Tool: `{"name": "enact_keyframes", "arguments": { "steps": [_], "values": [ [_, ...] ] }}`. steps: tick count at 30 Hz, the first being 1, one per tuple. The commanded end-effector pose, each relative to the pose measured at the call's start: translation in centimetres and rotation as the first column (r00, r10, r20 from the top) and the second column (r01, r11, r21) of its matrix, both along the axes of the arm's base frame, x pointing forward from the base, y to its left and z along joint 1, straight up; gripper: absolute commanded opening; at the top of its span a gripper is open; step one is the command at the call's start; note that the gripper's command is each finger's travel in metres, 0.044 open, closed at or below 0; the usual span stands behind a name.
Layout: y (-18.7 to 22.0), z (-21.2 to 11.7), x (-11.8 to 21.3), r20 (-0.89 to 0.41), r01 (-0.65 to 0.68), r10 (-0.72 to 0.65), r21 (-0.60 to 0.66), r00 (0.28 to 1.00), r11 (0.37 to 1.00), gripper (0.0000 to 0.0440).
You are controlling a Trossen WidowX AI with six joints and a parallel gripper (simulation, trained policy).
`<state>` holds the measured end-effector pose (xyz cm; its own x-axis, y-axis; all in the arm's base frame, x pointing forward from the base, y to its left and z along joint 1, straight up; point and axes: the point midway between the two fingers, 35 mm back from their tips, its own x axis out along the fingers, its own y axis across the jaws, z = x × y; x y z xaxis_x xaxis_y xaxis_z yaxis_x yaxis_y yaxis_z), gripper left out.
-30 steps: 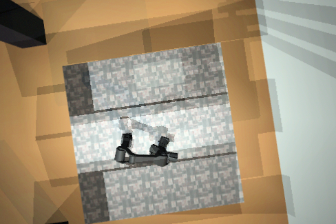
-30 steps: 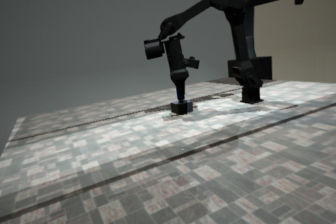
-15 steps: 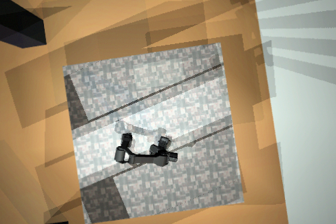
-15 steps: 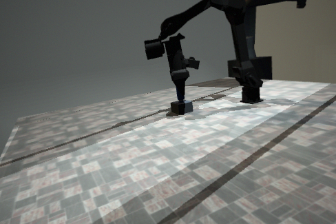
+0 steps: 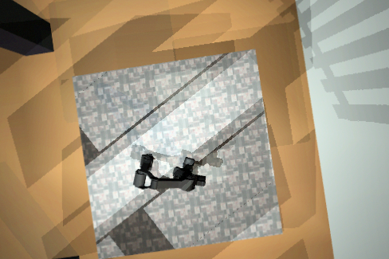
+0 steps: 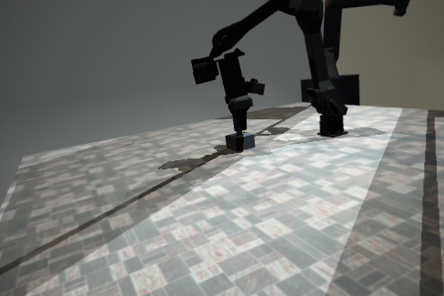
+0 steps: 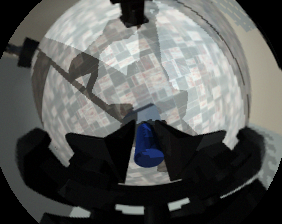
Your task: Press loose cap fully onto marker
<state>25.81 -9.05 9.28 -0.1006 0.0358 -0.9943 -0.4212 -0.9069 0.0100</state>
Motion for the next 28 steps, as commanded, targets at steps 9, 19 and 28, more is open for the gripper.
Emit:
{"name": "enact_keyframes", "arguments": {
  "steps": [9,19,28],
  "values": [
    [0.8,0.1,-2.0,-0.028,-0.026,0.027,0.032,0.999,0.999,0.0357],
    [0.8,1.8,-1.6,0.060,-0.045,0.044,0.014,0.997,0.999,0.0440],
    [0.6,5.0,-1.2,0.142,-0.069,0.069,-0.009,0.987,0.998,0.0440]
  ]
}}
